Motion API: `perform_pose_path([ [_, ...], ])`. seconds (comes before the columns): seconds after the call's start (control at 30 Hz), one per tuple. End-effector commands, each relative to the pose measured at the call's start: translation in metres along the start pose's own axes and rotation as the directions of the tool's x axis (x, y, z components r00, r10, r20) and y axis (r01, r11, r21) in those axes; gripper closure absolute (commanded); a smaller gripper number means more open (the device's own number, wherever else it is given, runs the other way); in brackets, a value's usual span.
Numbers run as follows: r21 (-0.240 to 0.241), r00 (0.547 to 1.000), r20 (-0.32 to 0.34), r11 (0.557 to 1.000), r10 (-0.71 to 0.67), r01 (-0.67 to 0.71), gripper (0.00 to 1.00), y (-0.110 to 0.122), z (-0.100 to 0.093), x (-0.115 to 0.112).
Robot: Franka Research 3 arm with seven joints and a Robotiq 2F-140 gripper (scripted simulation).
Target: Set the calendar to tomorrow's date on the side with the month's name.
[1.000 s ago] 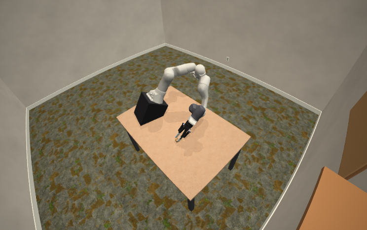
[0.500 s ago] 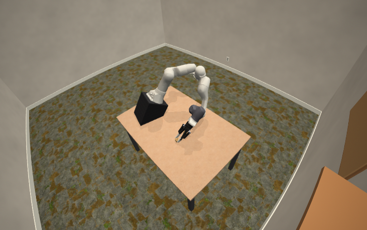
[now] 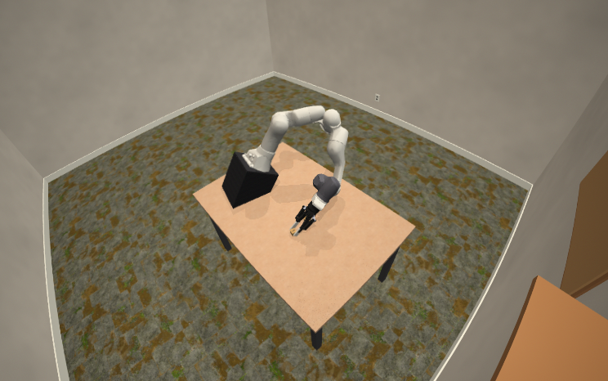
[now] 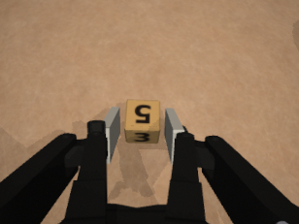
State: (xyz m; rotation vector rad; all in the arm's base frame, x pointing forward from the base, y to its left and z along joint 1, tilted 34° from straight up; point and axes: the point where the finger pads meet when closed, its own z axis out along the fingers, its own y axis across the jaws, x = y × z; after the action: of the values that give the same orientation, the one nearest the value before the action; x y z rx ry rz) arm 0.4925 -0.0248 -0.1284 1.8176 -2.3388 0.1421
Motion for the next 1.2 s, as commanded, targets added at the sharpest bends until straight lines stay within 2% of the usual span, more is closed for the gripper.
perform_pose_path([
  [0.0, 0.002, 1.000, 0.002, 1.000, 0.009, -0.009, 0.71, -0.0011, 0.0004, 0.0000],
  [0.97, 0.002, 1.000, 0.002, 1.000, 0.009, -0.009, 0.71, -0.0011, 0.0004, 0.0000],
  [1.0, 0.002, 1.000, 0.002, 1.000, 0.009, -0.009, 0.83, -0.0011, 0.0004, 0.0000],
  [1.17, 0.002, 1.000, 0.002, 1.000, 0.009, -0.009, 0.83, -0.0011, 0.0004, 0.0000],
])
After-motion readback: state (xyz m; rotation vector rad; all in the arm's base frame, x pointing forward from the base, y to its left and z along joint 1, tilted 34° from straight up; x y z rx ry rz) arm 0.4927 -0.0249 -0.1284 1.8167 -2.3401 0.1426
